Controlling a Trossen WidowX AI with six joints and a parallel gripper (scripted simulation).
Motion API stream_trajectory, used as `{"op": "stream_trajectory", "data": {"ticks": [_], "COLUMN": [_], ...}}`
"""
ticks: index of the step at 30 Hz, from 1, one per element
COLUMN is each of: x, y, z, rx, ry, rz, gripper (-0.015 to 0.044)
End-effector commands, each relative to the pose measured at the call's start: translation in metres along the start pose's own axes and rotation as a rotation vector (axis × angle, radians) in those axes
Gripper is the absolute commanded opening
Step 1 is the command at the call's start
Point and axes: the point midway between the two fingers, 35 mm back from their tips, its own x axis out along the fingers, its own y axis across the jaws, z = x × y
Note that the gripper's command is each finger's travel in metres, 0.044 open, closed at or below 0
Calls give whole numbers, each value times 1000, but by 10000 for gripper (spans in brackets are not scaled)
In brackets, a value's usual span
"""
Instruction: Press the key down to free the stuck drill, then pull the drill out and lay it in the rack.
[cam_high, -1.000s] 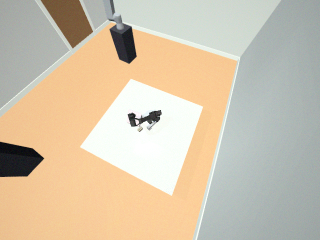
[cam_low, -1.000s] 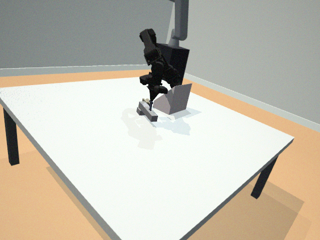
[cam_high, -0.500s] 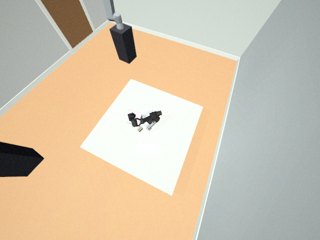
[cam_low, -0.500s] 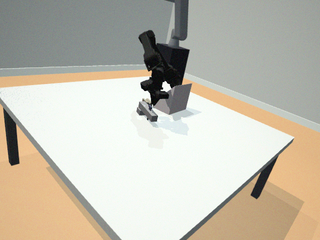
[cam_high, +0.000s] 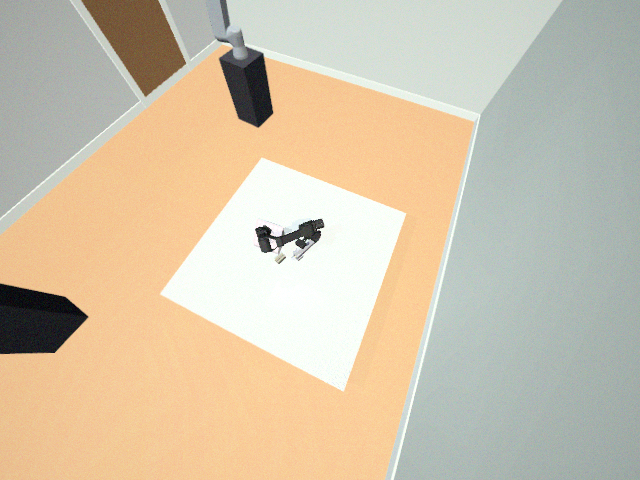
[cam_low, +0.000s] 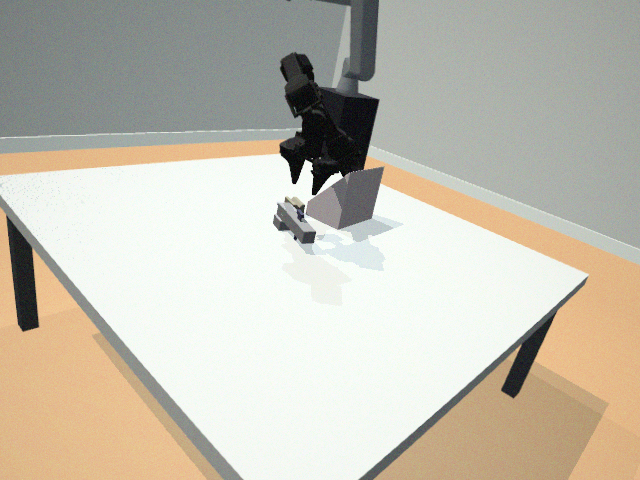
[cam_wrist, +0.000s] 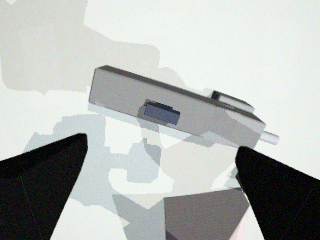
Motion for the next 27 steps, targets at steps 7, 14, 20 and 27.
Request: {"op": "stream_trajectory", "data": {"ticks": [7, 14, 20, 27], "x": [40, 63, 76, 80], "y": [-77, -118, -144, -153], "z": [-2, -16, -29, -35], "rx": [-671, -1052, -1288, -1371], "ry": [-5, 4, 16, 22], "rz": [22, -1, -20, -28], "gripper": [440, 440, 440, 440]}}
